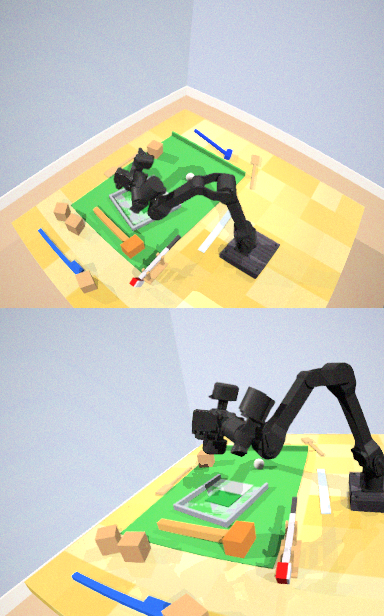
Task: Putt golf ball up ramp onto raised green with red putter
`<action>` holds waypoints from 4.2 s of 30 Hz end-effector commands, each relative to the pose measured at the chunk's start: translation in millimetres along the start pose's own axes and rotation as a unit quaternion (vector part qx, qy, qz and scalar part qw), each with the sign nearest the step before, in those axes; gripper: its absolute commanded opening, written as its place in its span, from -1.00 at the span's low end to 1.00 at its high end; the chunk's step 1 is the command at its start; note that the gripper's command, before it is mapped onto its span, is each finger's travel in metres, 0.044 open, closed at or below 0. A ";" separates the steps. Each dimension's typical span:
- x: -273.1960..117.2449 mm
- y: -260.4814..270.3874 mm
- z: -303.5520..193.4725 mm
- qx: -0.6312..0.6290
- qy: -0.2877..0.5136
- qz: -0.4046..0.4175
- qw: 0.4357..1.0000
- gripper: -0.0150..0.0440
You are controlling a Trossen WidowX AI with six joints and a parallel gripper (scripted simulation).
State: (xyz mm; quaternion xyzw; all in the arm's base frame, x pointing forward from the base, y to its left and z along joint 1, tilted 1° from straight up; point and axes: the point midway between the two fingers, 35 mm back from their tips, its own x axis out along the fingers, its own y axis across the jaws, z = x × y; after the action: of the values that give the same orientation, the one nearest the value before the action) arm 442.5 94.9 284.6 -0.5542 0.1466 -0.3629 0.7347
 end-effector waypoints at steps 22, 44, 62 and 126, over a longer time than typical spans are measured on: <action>-75.2 116.3 6.0 -0.261 -0.352 0.379 0.815 1.00; -201.2 105.3 -139.0 -0.258 -0.282 0.743 0.549 1.00; -219.6 116.9 -159.0 -0.248 -0.256 0.781 0.513 1.00; -217.1 118.2 -153.6 -0.250 -0.258 0.779 0.513 -0.49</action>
State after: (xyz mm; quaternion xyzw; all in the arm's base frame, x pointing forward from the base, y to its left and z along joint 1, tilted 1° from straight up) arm 237.5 148.3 62.0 -0.4480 0.4184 0.5653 0.5520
